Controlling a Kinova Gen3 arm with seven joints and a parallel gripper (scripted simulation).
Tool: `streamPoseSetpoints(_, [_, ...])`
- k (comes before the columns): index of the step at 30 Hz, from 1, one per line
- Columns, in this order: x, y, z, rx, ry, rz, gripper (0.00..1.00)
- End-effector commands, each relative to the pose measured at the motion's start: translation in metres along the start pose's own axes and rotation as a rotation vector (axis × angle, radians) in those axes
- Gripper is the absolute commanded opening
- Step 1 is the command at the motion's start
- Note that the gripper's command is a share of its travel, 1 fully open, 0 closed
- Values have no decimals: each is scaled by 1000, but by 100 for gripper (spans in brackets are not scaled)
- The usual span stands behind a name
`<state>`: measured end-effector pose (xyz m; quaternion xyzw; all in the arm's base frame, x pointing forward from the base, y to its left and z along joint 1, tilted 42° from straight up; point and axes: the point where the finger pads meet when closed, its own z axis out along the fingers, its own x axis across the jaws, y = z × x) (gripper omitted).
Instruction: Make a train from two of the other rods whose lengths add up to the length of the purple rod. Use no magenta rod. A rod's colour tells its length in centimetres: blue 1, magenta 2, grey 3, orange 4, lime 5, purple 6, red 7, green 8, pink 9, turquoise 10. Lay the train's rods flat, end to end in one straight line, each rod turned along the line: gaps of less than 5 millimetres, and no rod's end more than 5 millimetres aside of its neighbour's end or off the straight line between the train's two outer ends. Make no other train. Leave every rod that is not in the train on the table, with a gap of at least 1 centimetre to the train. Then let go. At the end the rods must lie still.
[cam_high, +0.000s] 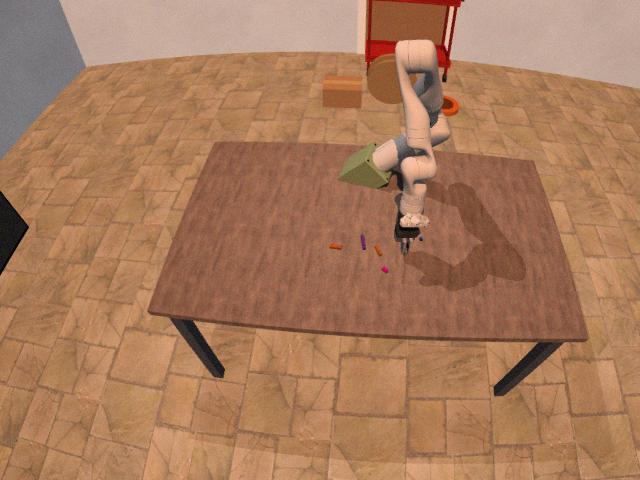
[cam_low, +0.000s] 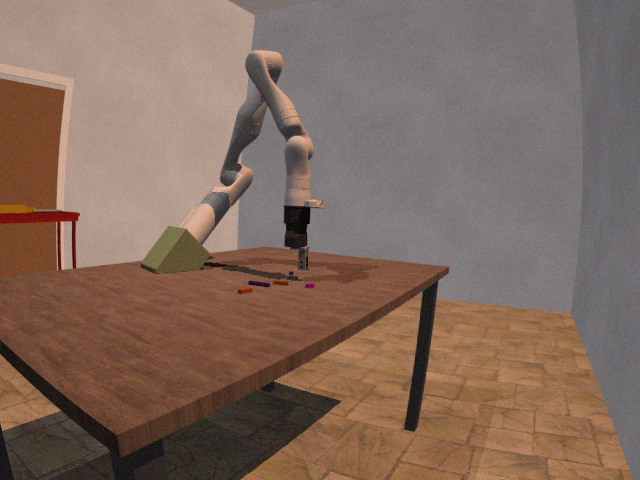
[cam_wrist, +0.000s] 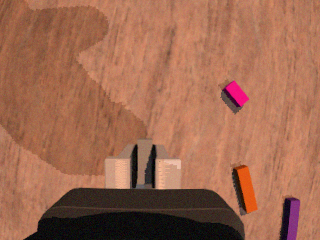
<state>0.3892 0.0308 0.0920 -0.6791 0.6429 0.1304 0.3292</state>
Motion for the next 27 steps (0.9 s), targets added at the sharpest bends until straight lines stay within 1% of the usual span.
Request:
streamPoseSetpoints(1, [-6,3,13,-15,-8,-13,24])
streamPoseSetpoints(7, [-6,3,21,-15,-8,-13,24])
streamPoseSetpoints(27, [-6,3,21,-15,-8,-13,24])
